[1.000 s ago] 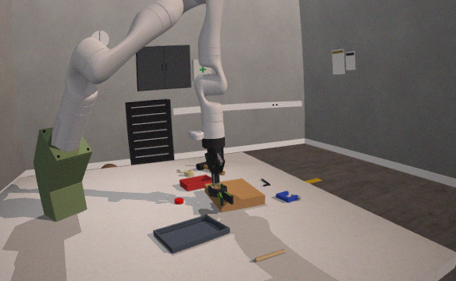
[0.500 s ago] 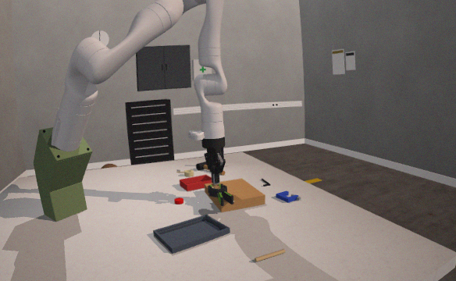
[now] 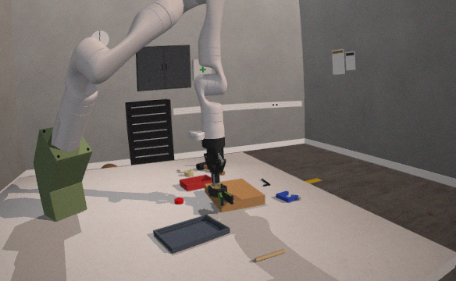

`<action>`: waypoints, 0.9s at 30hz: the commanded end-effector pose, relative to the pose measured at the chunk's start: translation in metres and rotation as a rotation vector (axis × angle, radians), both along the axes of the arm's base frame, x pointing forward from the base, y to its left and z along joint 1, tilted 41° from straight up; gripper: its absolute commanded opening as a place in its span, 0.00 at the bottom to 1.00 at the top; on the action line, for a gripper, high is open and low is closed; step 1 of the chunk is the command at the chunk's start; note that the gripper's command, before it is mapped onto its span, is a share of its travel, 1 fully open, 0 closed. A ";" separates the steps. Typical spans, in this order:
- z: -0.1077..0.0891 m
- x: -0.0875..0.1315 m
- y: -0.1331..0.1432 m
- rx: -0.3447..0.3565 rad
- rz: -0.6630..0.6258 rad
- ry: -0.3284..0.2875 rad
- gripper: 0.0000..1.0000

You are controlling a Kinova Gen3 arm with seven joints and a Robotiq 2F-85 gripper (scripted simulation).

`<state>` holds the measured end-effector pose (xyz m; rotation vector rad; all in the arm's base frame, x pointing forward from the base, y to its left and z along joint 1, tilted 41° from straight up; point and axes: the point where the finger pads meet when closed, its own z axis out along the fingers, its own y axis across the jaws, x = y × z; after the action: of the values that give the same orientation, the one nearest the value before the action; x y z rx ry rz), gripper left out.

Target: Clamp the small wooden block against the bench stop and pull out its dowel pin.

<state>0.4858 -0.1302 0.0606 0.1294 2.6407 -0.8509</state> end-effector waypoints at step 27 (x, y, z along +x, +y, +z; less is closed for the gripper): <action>0.001 0.002 0.001 -0.027 0.072 0.052 0.10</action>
<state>0.4858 -0.1300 0.0605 0.0309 2.6605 -0.8740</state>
